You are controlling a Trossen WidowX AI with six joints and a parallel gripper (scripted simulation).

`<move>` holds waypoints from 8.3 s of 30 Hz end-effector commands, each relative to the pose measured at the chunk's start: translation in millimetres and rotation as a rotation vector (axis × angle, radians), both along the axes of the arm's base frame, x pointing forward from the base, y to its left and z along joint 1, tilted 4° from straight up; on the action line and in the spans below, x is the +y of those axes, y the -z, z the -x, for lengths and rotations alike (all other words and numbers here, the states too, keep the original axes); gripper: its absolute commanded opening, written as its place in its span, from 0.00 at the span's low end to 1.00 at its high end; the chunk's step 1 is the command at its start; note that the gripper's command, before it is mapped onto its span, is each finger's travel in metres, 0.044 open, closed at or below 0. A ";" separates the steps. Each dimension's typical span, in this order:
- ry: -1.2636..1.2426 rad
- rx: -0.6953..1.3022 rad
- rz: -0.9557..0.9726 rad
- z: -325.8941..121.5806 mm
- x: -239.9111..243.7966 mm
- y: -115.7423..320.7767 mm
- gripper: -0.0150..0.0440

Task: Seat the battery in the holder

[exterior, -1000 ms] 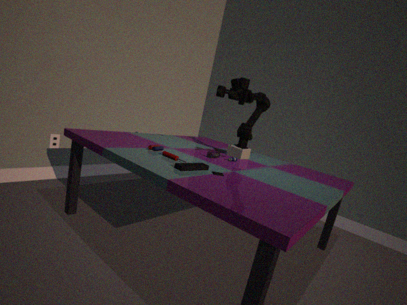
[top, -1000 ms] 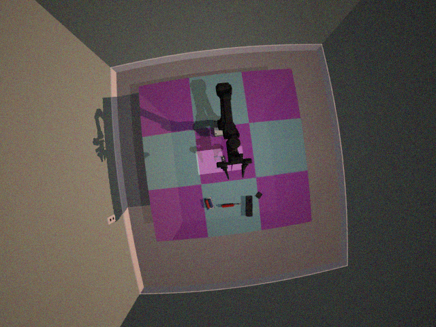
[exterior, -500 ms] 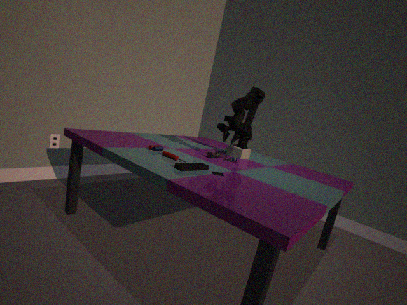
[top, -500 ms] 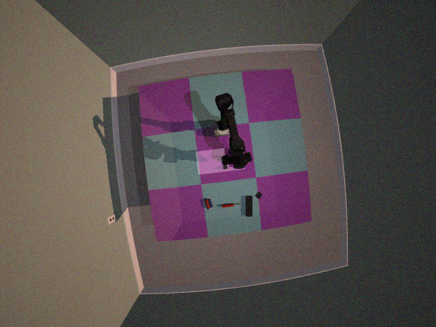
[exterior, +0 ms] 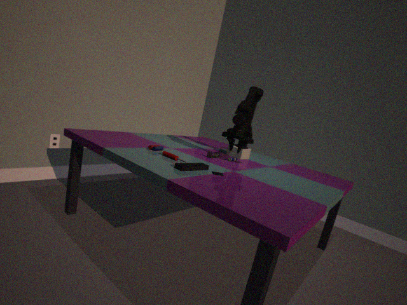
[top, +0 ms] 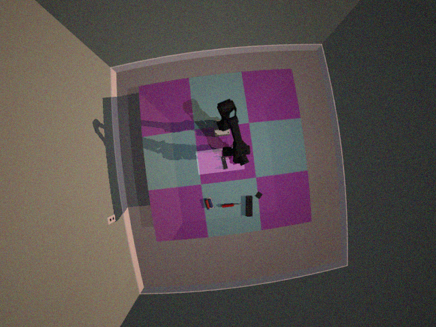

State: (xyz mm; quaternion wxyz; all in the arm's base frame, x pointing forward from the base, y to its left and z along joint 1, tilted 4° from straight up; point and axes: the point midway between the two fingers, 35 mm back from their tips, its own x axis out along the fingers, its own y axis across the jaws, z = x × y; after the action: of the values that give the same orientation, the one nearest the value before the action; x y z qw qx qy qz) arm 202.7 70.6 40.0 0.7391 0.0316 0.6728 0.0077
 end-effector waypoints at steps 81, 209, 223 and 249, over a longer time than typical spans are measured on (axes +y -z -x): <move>-0.166 -0.002 0.030 -74.9 -88.7 -28.4 0.37; -0.124 -0.437 0.032 -54.4 -87.1 37.3 0.37; -0.127 -0.354 0.031 -58.6 -86.9 39.0 0.37; -0.138 -0.197 0.034 -64.4 -86.2 41.7 0.37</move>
State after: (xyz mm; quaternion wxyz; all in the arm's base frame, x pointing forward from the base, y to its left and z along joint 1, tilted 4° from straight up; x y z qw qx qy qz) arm 270.8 -15.2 2.1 0.8122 -0.0293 0.5802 0.0537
